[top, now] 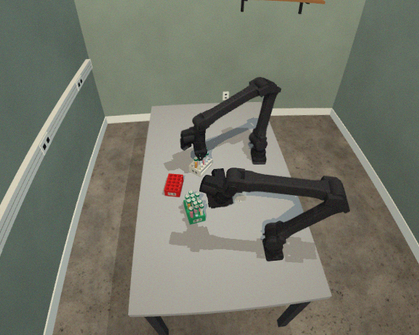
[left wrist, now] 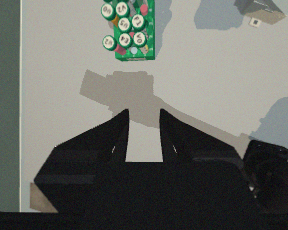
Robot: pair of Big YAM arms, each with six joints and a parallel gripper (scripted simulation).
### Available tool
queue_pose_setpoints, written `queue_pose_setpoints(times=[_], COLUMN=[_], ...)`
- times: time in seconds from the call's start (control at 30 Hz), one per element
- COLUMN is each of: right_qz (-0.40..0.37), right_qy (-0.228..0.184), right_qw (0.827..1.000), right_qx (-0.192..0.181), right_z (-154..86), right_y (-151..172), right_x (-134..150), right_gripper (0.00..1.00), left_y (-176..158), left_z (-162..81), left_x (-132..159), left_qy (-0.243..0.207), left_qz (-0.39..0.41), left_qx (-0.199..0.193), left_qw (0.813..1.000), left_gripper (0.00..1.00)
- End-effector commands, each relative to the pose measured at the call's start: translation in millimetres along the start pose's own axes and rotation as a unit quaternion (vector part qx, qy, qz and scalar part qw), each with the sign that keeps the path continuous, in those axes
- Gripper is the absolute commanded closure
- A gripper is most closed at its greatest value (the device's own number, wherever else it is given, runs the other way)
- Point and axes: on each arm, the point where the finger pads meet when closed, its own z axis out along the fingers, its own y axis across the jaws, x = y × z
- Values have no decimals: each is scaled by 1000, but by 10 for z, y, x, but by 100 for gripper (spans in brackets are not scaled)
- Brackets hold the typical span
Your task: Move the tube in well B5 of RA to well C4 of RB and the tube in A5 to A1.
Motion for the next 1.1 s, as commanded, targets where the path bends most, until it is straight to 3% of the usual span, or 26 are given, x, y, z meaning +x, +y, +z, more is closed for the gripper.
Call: queue_pose_setpoints(times=[0.0,0.23,0.27,0.7,0.8,0.83,1.07], right_qz=[-3,-3,-3,-3,-3,-3,-3], right_qy=[-3,0,-23,2,0,-22,-21], right_qw=[1000,1000,1000,1000,1000,1000,1000], right_qx=[-1,0,-5,0,0,-5,-5], right_z=[53,102,-60,182,173,14,38], right_y=[85,79,120,77,81,120,118], right_x=[-62,-34,-220,-22,-39,-220,-208], right_gripper=[100,100,100,100,100,100,100], left_y=[88,88,88,88,88,88,88], left_z=[-122,-122,-122,-122,-122,-122,-122], left_x=[-86,-86,-86,-86,-86,-86,-86], left_qy=[-7,-7,-7,-7,-7,-7,-7], left_qz=[6,6,6,6,6,6,6], left_qx=[-16,-16,-16,-16,-16,-16,-16], left_qw=[1000,1000,1000,1000,1000,1000,1000], left_gripper=[70,70,70,70,70,70,70])
